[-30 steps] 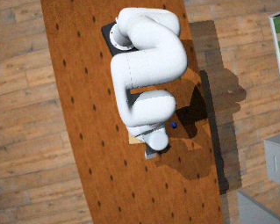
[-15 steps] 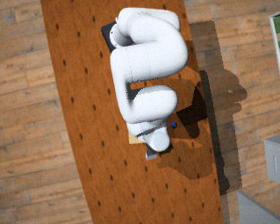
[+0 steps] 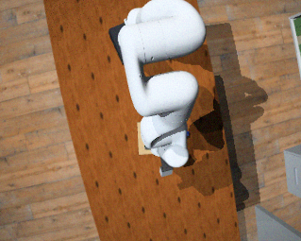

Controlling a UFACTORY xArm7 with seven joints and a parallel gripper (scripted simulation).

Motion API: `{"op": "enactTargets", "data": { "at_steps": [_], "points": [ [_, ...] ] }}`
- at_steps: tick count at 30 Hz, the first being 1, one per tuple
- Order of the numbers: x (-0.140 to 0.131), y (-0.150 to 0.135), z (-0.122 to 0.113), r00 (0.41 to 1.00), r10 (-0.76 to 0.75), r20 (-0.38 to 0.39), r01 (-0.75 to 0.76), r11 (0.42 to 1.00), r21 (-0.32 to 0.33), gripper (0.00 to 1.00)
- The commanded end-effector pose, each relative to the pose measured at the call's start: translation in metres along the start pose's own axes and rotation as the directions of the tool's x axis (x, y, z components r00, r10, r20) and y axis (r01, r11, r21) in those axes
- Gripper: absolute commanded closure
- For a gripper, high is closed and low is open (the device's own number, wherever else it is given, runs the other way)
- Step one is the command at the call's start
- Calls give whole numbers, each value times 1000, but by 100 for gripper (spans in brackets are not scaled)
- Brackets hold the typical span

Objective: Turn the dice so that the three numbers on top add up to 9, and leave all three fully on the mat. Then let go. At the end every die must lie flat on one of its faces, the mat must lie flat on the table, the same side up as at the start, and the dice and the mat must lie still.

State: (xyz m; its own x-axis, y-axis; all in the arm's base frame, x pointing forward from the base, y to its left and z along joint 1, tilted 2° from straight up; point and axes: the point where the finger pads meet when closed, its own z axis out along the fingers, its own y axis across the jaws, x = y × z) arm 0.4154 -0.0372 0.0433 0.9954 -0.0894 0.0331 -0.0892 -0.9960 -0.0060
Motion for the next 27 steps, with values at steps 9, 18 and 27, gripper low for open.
{"op": "enactTargets", "data": {
  "at_steps": [9, 18, 27],
  "points": [
    [1, 0, -14, 1000, 0, -3, 0, 1000, 1, 0],
    [1, 0, -14, 1000, 0, -3, 0, 1000, 1, 0],
    [2, -3, -14, 1000, 4, -3, -4, 1000, 1, 0]
  ]
}}
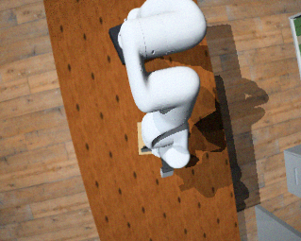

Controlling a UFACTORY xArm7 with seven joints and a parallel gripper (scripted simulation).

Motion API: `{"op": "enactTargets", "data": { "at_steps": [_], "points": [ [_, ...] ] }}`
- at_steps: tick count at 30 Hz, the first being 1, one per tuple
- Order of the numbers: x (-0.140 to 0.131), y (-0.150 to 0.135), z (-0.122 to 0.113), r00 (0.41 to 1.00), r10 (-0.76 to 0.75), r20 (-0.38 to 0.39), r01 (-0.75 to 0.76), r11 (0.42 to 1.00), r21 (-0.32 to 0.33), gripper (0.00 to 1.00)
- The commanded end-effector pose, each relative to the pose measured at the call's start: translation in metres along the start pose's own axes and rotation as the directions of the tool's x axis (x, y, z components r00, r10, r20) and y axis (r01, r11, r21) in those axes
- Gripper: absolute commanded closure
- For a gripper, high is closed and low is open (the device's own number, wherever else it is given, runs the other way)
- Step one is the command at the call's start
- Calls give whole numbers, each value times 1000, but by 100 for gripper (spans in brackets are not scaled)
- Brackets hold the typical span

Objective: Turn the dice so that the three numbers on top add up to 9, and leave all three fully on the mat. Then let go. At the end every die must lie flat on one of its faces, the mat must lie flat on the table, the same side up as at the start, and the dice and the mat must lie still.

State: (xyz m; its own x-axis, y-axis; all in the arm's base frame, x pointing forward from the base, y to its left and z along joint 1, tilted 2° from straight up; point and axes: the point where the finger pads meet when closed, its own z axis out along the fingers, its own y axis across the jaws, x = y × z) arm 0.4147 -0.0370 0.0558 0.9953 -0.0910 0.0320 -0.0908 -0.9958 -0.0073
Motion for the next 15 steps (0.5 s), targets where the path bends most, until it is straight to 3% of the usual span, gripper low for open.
{"op": "enactTargets", "data": {
  "at_steps": [1, 3, 6, 8, 9, 15],
  "points": [
    [2, -3, -1, 1000, 2, -4, -2, 1000, 0, 0],
    [6, -19, 1, 1000, 22, -3, -22, 1000, -1, 0],
    [15, -68, 8, 997, 80, -2, -80, 997, -2, 0],
    [15, -68, 8, 997, 80, -2, -80, 997, -2, 0],
    [17, -87, 10, 995, 102, -2, -102, 995, -1, 0],
    [18, -130, 16, 988, 153, -4, -153, 988, 0, 0]
  ]
}}
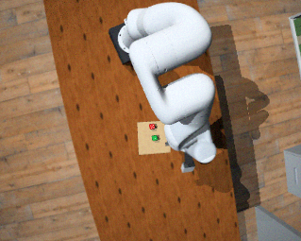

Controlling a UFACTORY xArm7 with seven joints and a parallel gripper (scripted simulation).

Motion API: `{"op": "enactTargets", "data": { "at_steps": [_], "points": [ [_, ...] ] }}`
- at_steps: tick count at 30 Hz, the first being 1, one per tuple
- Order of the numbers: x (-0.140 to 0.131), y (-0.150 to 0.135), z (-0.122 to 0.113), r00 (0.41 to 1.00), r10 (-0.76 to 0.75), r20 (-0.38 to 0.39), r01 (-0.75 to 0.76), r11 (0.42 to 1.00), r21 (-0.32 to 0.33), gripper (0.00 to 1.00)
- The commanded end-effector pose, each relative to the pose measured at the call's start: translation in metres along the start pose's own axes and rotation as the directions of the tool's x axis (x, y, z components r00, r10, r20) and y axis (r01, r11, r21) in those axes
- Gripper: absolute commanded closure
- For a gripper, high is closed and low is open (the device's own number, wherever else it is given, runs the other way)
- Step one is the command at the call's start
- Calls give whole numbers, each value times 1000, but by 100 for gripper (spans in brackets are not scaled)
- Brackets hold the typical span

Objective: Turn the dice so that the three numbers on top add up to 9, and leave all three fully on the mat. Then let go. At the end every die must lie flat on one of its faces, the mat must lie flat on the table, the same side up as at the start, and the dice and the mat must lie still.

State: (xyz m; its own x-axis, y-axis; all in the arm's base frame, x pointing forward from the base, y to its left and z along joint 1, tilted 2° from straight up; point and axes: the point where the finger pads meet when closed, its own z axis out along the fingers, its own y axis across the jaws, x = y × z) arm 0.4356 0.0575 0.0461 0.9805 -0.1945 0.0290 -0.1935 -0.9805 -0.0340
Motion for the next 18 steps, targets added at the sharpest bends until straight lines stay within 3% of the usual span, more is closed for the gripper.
{"op": "enactTargets", "data": {
  "at_steps": [1, 5, 6, 18],
  "points": [
    [1, -41, 7, 998, 57, -7, -57, 998, -23, 0],
    [1, -44, 7, 998, 61, -8, -61, 998, -23, 0],
    [1, -44, 7, 998, 61, -8, -61, 998, -23, 64],
    [1, -44, 7, 998, 61, -8, -61, 998, -23, 64]
  ]
}}
